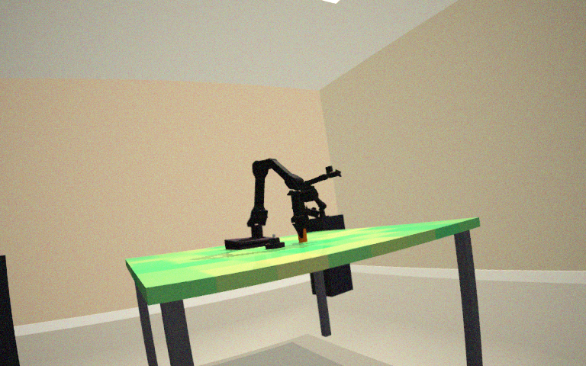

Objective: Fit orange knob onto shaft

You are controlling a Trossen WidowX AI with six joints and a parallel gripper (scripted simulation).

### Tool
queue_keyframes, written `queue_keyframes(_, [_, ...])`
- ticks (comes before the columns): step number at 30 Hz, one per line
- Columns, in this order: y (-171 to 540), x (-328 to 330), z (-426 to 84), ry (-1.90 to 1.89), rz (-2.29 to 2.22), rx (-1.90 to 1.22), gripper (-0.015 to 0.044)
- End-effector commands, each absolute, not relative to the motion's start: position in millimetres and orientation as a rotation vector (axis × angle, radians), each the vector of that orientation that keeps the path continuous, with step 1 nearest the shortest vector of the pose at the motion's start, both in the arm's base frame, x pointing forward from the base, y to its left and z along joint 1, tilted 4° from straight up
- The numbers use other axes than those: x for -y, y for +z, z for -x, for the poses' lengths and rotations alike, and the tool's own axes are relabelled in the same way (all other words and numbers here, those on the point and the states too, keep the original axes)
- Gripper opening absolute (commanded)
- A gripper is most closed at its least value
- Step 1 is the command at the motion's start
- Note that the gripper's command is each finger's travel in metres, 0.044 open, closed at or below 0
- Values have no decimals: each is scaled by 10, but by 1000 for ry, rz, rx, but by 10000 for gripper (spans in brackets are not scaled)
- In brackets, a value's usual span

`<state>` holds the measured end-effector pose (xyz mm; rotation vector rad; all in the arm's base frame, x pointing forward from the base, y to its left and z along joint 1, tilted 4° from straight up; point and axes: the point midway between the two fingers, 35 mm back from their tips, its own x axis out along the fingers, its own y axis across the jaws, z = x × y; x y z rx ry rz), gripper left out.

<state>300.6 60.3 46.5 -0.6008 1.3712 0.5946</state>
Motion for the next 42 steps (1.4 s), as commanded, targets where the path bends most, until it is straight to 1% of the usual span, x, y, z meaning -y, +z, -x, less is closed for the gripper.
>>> queue_keyframes(1, [374,-610,-2988,602,596,-1381,440])
queue_keyframes(5, [336,-611,-2987,602,596,-1381,440])
queue_keyframes(15, [336,-611,-2987,602,596,-1381,177])
queue_keyframes(21, [336,-611,-2987,602,596,-1381,138])
queue_keyframes(26, [412,-613,-2997,604,598,-1378,6])
queue_keyframes(42, [902,-605,-3015,606,601,-1375,0])
